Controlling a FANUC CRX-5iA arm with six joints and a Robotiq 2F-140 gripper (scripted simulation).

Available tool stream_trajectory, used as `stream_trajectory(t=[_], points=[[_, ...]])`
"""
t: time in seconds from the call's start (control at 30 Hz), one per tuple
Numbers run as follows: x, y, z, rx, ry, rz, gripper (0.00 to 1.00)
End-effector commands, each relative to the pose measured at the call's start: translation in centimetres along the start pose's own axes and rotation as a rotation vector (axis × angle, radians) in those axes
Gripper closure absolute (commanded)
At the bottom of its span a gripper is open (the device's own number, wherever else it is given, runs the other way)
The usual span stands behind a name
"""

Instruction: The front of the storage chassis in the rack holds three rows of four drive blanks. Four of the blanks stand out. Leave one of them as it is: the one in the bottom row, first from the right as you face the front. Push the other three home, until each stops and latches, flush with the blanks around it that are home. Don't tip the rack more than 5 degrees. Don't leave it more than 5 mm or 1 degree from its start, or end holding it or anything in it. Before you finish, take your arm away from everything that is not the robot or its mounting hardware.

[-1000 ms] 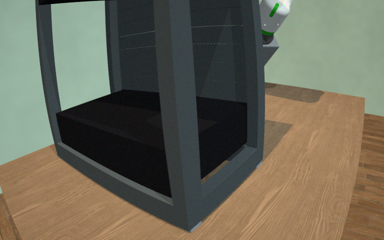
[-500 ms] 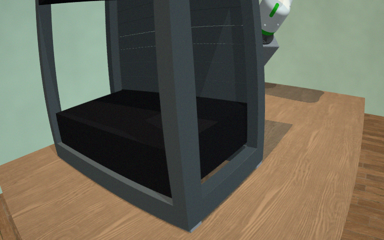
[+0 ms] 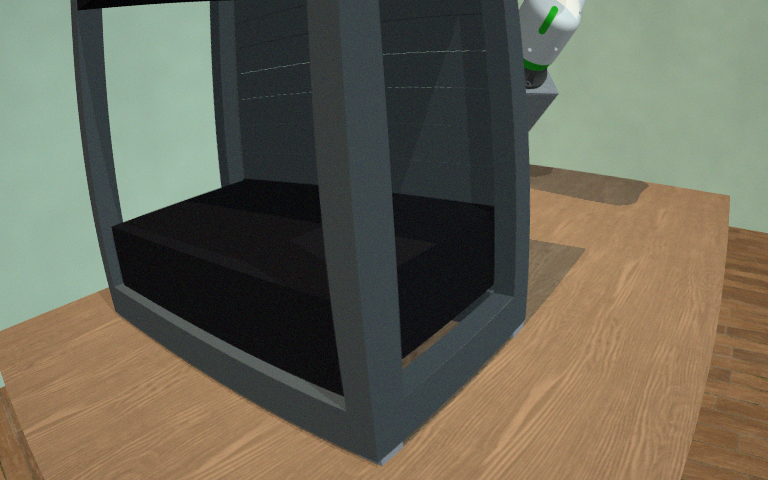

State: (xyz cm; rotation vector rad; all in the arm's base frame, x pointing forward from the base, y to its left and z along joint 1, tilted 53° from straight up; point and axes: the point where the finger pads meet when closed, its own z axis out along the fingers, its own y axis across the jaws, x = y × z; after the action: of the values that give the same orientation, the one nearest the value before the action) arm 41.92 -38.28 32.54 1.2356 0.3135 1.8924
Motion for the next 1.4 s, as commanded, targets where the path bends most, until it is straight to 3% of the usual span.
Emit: stream_trajectory(t=[0.0,0.2,0.27,0.53,1.37], points=[[0.1,-0.1,-0.8,0.002,0.002,0.000,1.00],[0.1,-0.1,-4.2,0.002,0.002,0.000,1.00],[0.1,-0.1,-4.2,0.002,0.002,0.000,1.00],[0.1,-0.1,-7.6,0.002,0.002,0.000,1.00],[0.1,-0.1,-7.9,0.002,0.002,0.000,1.00]])
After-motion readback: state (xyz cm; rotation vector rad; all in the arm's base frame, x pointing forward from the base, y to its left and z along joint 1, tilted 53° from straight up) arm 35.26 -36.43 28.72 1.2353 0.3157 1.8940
